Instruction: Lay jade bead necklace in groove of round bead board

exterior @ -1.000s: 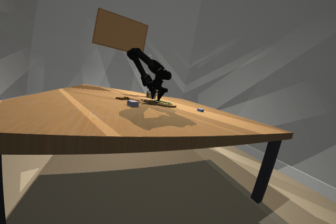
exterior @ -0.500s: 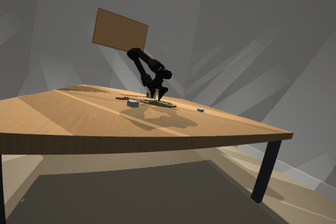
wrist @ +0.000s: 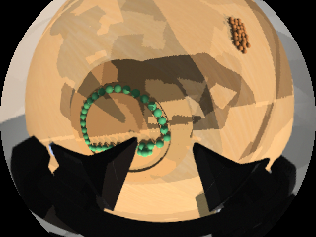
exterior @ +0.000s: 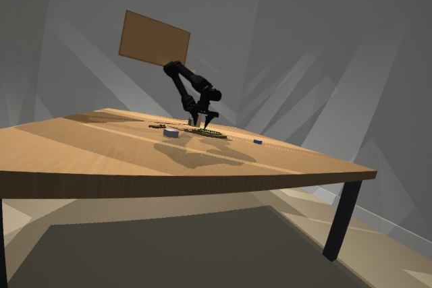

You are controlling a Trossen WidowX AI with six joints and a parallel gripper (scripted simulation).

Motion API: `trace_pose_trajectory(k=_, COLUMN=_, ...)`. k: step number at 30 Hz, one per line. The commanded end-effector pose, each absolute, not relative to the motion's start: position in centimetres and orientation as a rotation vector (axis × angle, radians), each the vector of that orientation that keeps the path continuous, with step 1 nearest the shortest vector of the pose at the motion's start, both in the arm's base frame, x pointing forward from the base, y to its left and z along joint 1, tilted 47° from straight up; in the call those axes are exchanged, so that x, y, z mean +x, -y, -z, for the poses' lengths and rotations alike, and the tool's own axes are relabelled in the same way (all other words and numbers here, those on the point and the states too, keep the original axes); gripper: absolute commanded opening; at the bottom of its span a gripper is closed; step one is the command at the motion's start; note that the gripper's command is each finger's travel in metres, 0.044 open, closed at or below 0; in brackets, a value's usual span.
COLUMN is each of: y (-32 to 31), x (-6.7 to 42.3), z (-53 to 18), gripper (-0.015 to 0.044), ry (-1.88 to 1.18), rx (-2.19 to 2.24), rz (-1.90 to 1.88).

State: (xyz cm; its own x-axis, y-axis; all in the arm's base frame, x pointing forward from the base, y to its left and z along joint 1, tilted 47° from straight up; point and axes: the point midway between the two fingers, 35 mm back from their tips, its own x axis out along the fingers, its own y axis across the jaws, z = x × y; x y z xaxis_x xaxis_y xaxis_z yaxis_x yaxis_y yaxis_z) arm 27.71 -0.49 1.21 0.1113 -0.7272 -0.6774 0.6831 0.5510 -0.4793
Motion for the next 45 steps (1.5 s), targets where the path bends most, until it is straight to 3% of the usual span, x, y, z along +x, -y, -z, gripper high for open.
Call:
trace_pose_trajectory(k=1, y=-0.5, x=27.7, z=-1.6, gripper=0.0125, ry=-1.336, rx=-0.59, rz=0.647)
trace_pose_trajectory(k=5, y=-0.9, x=27.6, z=-1.8, gripper=0.012, ry=-1.482, rx=-0.926, rz=0.365)
trace_pose_trajectory(k=25, y=-2.0, x=27.3, z=-2.3, gripper=0.012, ry=-1.662, rx=-1.678, rz=-0.422)
trace_pose_trajectory(k=45, y=-2.0, x=27.3, z=-2.3, gripper=0.012, ry=-1.662, rx=-1.687, rz=-0.433)
